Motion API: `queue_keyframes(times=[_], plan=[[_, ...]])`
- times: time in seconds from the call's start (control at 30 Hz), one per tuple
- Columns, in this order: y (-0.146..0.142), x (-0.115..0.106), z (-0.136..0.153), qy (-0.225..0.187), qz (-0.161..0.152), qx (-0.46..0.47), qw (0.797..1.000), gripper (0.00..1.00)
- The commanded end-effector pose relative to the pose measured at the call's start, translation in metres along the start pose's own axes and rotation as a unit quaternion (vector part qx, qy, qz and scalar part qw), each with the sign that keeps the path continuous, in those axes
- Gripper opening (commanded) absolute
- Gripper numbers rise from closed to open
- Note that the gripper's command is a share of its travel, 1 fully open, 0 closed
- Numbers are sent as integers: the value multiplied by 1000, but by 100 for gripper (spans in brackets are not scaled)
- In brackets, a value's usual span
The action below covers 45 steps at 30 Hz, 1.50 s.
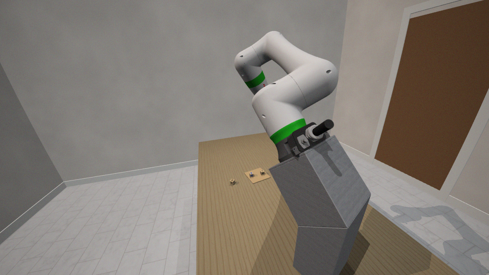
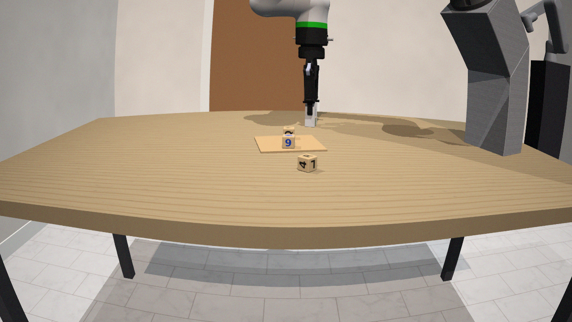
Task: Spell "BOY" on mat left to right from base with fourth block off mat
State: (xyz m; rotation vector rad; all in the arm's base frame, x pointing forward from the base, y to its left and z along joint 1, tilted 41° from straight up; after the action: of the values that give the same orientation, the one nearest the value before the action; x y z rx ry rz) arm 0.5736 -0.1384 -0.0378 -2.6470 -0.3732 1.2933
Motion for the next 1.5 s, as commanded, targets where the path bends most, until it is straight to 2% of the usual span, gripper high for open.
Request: queue_keyframes(times=[0.0,0.8,0.93,1.13,1.2,1.33,1.47], plan=[[0,0,0,0,0,0,1000,13],[0,-4,0,0,0,0,1000,13],[0,-21,0,0,0,0,1000,13],[0,-65,0,0,0,0,1000,13],[0,-65,0,0,0,0,1000,13],[0,-89,0,0,0,0,1000,13],[0,-100,0,0,0,0,1000,13]])
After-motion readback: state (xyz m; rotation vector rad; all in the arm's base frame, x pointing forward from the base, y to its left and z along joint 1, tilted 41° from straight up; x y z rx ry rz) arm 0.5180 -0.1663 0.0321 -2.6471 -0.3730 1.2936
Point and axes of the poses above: the point where the finger pads meet when closed, its own x axis out along the fingers, its own y axis across the jaws, z = x × y, the point moved 7 cm from there along -x, back along the fingers, and after that the axes turned 13 degrees about -x, right-handed, at the moved point
